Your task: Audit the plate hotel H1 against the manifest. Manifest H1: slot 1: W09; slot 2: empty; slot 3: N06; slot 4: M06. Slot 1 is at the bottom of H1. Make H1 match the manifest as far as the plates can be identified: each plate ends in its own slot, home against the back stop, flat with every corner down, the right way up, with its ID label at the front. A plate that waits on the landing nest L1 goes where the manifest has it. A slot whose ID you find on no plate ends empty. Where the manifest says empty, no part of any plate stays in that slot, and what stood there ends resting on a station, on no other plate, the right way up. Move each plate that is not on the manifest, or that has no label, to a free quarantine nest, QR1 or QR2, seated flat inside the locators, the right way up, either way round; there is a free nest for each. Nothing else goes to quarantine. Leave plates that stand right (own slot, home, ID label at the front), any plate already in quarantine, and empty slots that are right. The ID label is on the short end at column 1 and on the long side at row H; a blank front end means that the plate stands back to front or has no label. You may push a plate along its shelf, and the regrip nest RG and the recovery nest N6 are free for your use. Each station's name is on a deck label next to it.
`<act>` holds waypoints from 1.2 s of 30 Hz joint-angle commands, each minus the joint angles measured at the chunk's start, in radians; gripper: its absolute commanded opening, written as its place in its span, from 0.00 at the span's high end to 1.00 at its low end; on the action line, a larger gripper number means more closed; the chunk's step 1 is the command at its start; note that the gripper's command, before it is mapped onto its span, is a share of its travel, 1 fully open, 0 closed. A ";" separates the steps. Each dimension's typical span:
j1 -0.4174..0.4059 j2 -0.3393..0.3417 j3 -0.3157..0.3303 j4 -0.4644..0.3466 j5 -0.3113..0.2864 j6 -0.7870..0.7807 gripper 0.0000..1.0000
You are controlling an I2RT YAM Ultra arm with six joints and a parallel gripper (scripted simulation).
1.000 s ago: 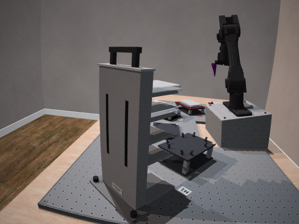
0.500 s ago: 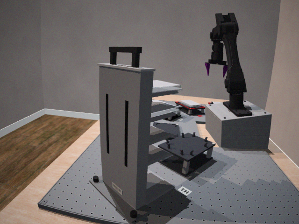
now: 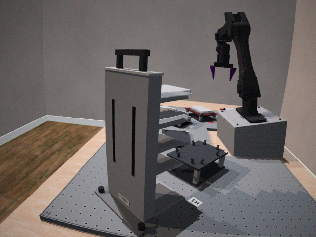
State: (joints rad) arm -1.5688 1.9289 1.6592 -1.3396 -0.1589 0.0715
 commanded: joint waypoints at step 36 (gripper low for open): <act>0.309 -0.076 0.013 0.001 0.004 0.340 0.00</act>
State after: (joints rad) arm -1.2694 1.8709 1.6539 -1.3392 -0.1562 0.3698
